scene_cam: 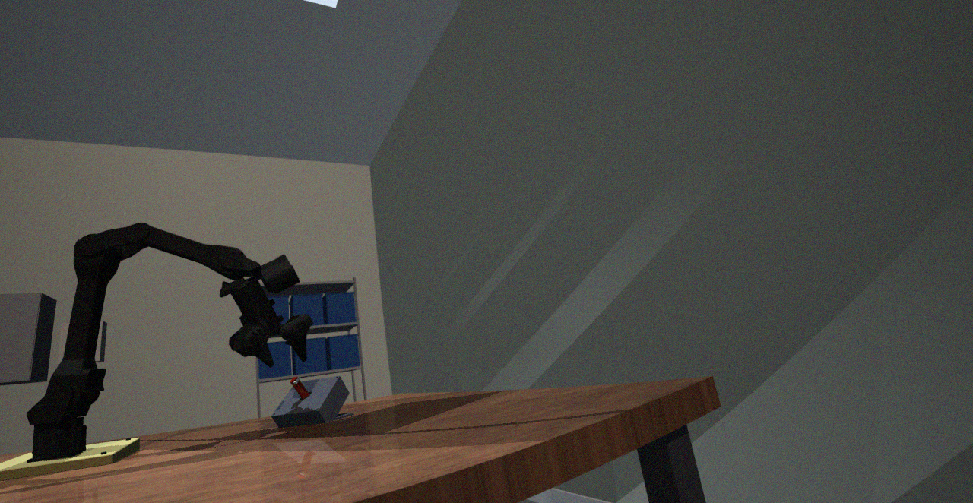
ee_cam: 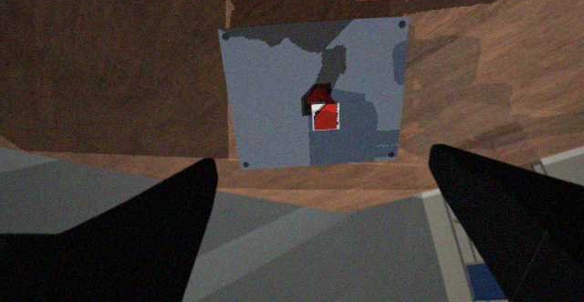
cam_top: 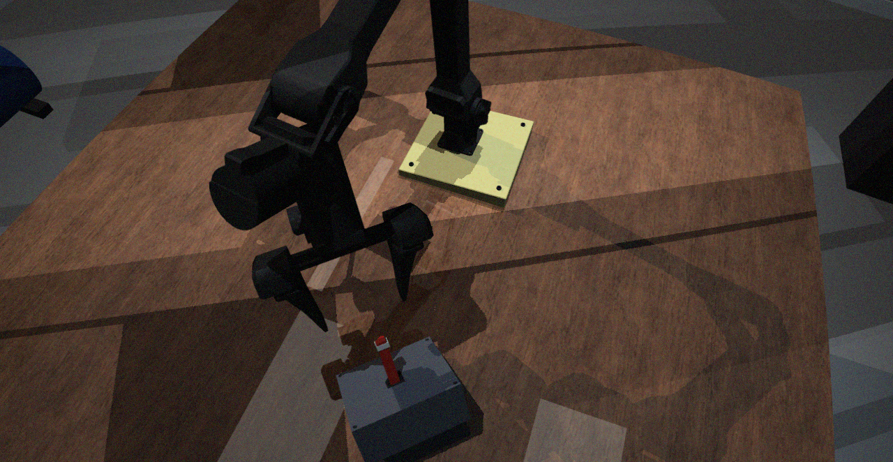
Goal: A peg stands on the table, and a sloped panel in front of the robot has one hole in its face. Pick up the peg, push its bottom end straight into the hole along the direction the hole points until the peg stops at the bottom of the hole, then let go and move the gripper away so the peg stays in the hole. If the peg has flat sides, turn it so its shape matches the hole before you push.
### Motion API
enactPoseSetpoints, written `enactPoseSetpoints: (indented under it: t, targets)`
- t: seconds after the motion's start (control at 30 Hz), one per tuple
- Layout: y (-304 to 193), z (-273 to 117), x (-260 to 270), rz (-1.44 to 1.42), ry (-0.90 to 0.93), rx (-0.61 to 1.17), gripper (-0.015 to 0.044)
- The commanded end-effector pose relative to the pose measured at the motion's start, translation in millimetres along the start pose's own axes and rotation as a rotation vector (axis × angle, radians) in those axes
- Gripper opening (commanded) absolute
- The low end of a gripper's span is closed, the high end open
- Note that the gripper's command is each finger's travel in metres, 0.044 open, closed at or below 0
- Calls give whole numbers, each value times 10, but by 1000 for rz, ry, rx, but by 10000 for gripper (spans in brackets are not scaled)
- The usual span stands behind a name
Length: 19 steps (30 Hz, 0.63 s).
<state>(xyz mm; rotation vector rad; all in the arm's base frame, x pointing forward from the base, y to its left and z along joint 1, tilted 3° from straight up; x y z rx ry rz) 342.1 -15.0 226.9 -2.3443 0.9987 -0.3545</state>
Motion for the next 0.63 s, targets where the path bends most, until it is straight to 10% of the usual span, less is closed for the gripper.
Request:
enactPoseSetpoints:
  t: [0.0, 0.6]
  targets:
    - [0, -110, -1, -7, 1, 5, 440]
    - [11, -248, 0, -6, 1, 5, 440]
Point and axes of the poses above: the point midway between the two fingers, 35 mm back from their tips, its own z axis out along the fingers, its own x axis across the jaws, y = z × x, the point moved 9 cm from there along -z, back along the fingers, and after that the axes turned 3 degrees about z, right-handed, at the moved point
